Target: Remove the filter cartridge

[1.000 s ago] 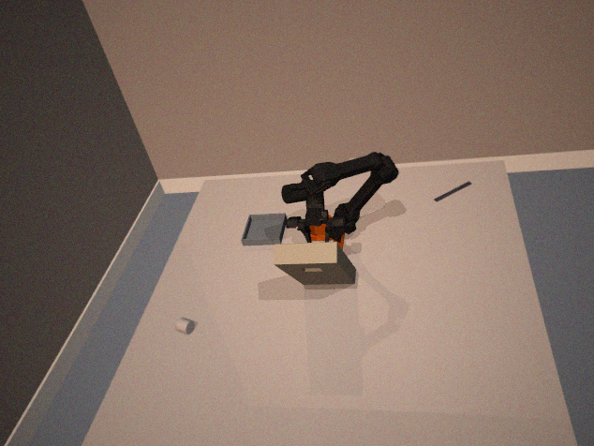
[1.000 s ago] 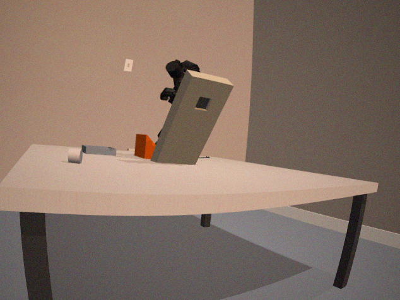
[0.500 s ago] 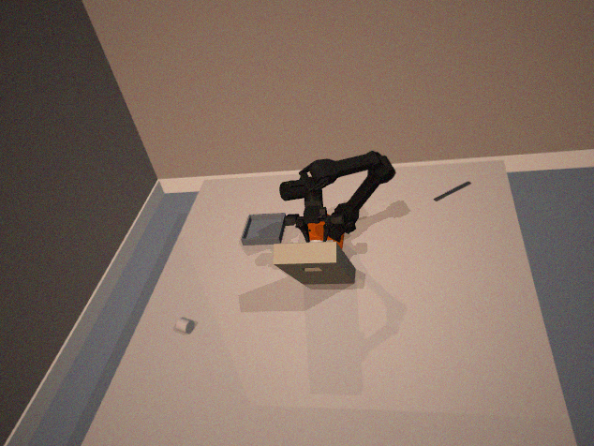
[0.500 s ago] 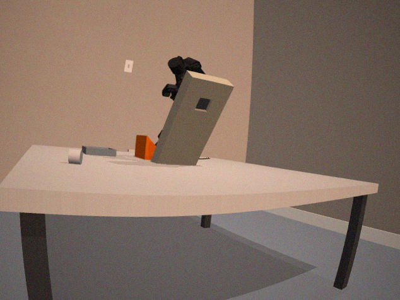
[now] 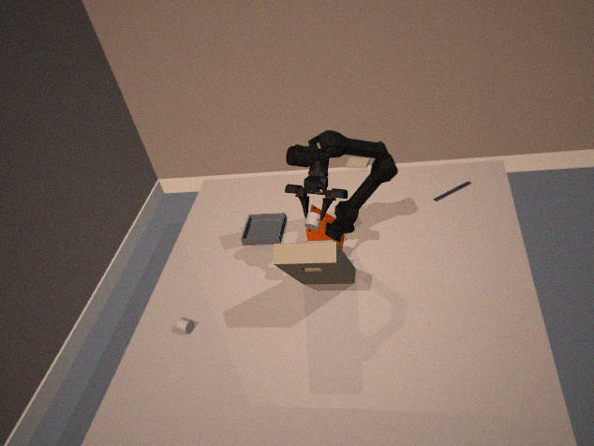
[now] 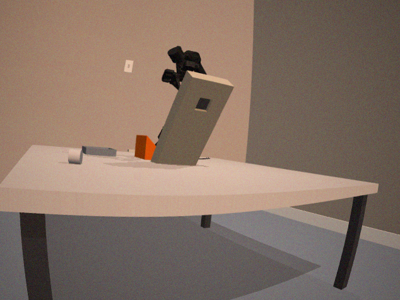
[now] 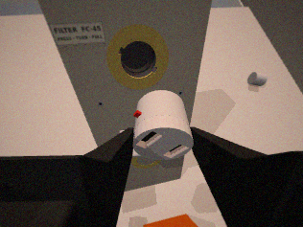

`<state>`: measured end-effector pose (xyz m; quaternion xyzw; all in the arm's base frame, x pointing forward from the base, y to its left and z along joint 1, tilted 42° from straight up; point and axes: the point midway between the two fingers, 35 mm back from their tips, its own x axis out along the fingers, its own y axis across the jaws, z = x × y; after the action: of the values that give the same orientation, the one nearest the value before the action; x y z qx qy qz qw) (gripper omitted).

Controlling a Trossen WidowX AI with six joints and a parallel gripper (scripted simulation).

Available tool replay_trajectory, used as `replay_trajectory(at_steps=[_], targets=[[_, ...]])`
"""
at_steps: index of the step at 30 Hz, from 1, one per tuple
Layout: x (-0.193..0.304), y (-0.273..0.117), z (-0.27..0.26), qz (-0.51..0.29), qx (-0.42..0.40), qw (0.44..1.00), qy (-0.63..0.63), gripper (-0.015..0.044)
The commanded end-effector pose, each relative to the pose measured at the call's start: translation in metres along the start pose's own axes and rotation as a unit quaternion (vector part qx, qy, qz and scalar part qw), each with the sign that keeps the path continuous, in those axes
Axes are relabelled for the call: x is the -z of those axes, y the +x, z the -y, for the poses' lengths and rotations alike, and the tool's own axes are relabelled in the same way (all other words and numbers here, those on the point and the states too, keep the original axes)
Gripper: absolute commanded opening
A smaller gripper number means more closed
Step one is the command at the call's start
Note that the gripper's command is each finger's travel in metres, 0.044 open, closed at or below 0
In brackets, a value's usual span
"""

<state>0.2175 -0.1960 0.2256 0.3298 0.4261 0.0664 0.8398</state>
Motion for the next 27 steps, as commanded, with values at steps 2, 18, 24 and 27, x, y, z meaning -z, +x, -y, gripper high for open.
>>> replay_trajectory(at_steps=[2, 18, 24, 27], targets=[[-0.003, -0.004, 0.009, 0.000, 0.002, 1.000, 0.004, 0.0000], [-0.010, 0.016, 0.078, -0.024, -0.028, 0.999, 0.001, 0.0000], [-0.004, 0.018, 0.089, -0.034, -0.013, 0.999, 0.030, 0.0000], [0.006, 0.017, 0.115, -0.051, 0.022, 0.995, 0.082, 0.0000]])
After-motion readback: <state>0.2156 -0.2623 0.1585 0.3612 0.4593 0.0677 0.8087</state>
